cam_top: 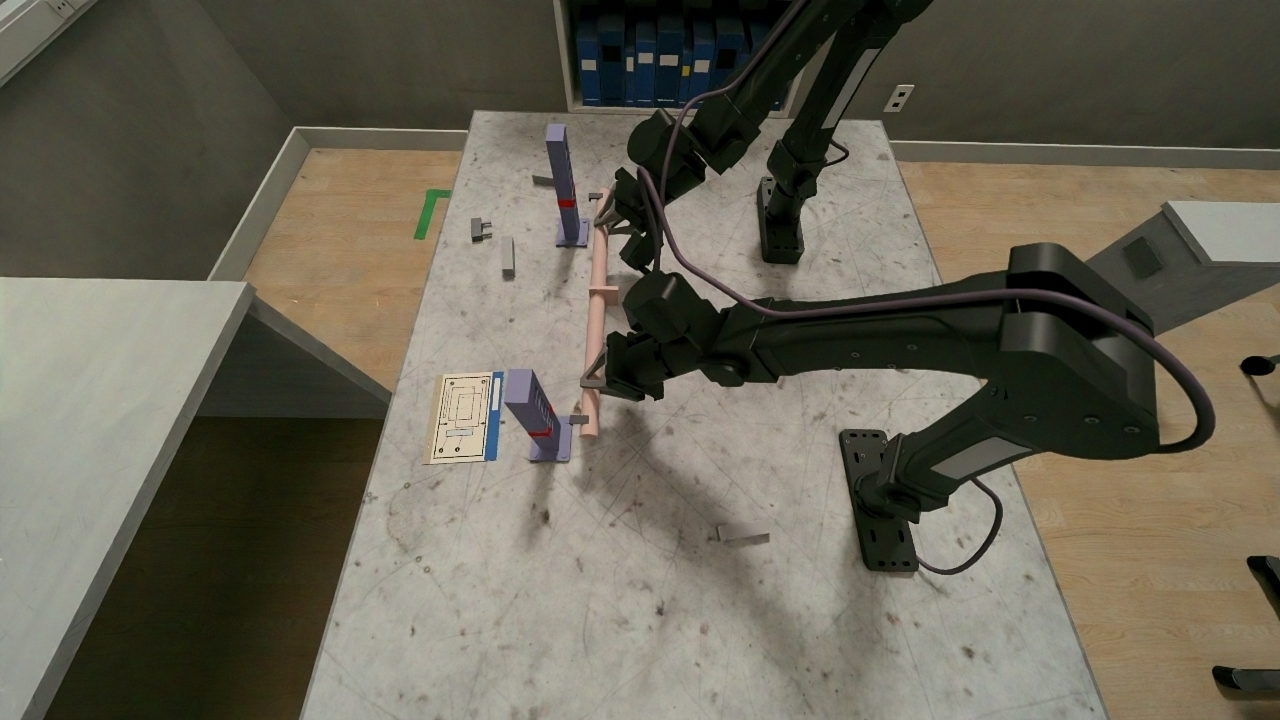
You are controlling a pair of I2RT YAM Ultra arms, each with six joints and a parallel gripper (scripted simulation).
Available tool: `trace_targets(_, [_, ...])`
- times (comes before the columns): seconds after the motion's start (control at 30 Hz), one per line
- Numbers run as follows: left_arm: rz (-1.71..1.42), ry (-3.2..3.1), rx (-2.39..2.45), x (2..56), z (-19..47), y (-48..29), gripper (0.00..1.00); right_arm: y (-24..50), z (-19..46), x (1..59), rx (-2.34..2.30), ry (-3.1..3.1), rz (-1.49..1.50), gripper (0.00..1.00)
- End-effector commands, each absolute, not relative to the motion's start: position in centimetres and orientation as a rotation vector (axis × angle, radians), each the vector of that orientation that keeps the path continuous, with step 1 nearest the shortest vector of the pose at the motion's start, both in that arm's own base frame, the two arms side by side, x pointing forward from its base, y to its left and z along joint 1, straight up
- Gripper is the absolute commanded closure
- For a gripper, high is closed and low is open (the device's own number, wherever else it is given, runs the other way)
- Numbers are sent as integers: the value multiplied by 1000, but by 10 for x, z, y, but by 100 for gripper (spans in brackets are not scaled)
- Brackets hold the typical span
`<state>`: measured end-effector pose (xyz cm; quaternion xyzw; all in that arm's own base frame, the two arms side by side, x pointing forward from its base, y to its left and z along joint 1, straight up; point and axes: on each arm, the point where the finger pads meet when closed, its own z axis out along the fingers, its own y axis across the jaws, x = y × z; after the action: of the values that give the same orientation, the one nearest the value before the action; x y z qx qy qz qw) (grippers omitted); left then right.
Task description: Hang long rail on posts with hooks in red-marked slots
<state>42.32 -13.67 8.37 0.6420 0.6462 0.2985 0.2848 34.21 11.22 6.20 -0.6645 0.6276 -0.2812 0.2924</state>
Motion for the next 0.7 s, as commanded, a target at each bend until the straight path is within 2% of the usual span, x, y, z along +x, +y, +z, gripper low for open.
trace_targets(0.0, [841,1684,1643,443,111,-137,81,116,90,367,-1688,1626,-799,81])
trace_targets(0.67, [828,1689,1644,454,111,-137,81,117,91,377,-1696,1631,-800,81])
